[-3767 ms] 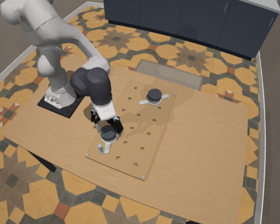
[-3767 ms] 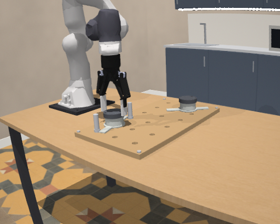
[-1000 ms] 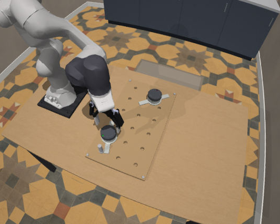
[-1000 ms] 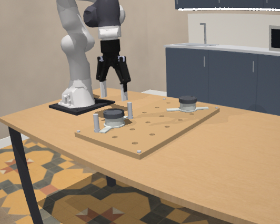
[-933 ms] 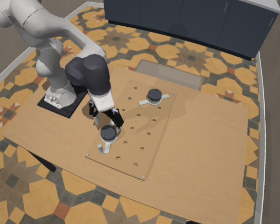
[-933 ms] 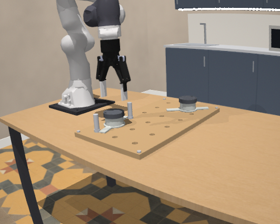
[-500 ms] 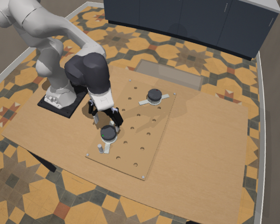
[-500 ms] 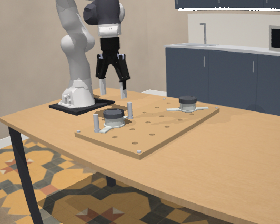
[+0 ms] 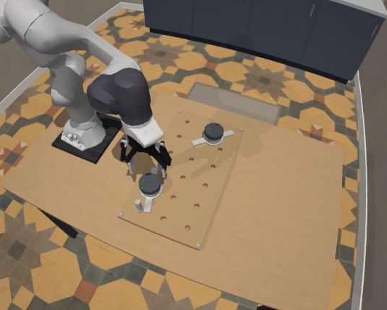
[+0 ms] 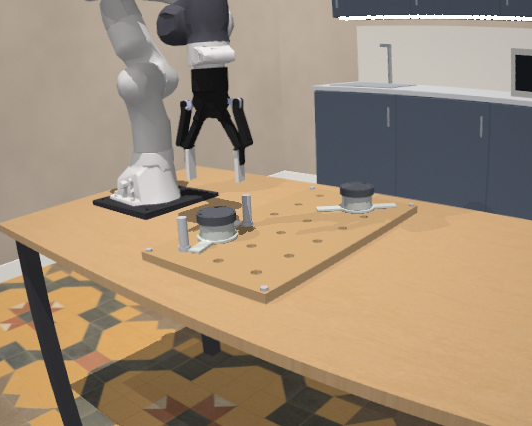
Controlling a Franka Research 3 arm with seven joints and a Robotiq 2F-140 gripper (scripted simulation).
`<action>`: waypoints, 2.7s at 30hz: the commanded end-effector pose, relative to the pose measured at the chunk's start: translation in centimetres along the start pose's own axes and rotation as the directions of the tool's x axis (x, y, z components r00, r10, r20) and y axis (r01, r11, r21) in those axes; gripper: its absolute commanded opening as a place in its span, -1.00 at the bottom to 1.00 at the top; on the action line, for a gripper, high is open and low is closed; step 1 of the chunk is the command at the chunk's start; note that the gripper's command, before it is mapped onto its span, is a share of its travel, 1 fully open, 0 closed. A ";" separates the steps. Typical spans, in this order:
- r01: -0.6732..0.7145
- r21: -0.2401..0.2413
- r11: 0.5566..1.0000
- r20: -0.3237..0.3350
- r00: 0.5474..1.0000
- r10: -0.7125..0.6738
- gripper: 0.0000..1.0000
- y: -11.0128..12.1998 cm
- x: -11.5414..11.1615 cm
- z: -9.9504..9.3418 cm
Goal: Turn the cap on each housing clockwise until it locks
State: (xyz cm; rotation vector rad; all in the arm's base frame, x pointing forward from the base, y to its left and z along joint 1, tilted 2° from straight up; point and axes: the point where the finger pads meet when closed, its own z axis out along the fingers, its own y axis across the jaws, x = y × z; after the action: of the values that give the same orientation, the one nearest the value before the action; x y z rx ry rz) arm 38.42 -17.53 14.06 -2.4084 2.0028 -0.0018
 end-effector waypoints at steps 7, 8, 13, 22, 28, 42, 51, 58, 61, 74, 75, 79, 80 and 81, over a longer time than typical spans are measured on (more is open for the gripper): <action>0.435 -0.002 0.900 0.001 0.900 -0.435 0.55 0.4 0.1 0.6; 0.463 -0.002 0.886 0.000 0.886 -0.463 0.55 0.4 0.1 0.6; 0.593 0.003 0.805 -0.006 0.805 -0.593 0.55 0.4 0.1 0.6; 0.747 0.012 0.664 -0.007 0.664 -0.747 0.55 0.4 0.1 0.6; 0.877 0.017 0.480 0.000 0.480 -0.877 0.55 0.4 0.1 0.6; 0.966 0.021 0.259 0.023 0.259 -0.966 0.55 0.4 0.1 0.6; 0.966 0.021 0.259 0.023 0.259 -0.966 0.55 0.4 0.1 0.7; 0.966 0.021 0.259 0.023 0.258 -0.966 0.55 0.4 0.1 0.9; 0.966 0.021 0.259 0.023 0.258 -0.966 0.55 0.4 0.1 1.0; 0.966 0.021 0.259 0.022 0.258 -0.966 0.55 0.4 0.1 2.1; 0.966 0.021 0.259 0.022 0.258 -0.966 0.55 0.4 0.1 2.3; 0.966 0.021 0.259 0.022 0.258 -0.966 0.55 0.4 0.1 2.8; 0.966 0.021 0.259 0.022 0.258 -0.966 0.55 0.4 0.1 2.9; 0.966 0.021 0.259 0.022 0.258 -0.966 0.55 0.4 0.1 3.1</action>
State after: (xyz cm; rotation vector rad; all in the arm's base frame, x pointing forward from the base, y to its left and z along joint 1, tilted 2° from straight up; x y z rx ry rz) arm 37.83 -17.62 11.33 -3.1063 0.1268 0.0348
